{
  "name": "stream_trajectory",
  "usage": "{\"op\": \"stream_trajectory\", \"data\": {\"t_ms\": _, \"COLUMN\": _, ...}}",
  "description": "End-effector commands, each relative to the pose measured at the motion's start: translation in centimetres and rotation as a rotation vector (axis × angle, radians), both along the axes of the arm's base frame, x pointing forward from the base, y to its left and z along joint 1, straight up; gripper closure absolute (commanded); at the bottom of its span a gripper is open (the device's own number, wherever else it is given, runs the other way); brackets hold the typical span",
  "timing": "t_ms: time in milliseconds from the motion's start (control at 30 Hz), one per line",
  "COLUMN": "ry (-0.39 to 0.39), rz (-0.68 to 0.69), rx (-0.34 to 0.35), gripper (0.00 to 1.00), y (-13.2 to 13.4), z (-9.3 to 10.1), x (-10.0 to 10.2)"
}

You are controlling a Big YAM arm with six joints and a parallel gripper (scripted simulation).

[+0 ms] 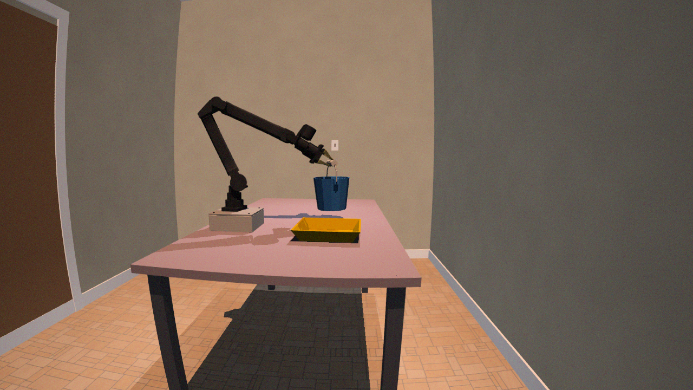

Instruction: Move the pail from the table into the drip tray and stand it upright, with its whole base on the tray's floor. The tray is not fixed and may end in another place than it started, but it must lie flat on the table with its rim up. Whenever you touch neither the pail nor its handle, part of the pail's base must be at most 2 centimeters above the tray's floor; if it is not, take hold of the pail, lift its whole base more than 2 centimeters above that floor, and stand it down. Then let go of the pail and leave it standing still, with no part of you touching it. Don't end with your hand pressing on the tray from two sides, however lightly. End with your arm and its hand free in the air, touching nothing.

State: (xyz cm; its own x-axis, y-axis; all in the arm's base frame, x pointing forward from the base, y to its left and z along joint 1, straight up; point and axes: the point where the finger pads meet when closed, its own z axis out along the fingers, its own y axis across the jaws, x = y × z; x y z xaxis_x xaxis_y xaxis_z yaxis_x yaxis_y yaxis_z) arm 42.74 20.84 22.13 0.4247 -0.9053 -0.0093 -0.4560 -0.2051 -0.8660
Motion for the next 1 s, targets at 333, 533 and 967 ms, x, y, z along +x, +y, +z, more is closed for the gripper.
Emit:
{"op": "stream_trajectory", "data": {"t_ms": 333, "ry": -0.194, "rz": -0.006, "rx": 0.091, "gripper": 0.79, "y": 0.34, "z": 7.99, "x": 1.07}}
{"op": "stream_trajectory", "data": {"t_ms": 533, "ry": -0.197, "rz": -0.005, "rx": 0.092, "gripper": 0.79, "y": 0.37, "z": 8.01, "x": 1.15}}
{"op": "stream_trajectory", "data": {"t_ms": 967, "ry": -0.199, "rz": -0.005, "rx": 0.091, "gripper": 0.79, "y": 0.43, "z": 7.96, "x": 1.25}}
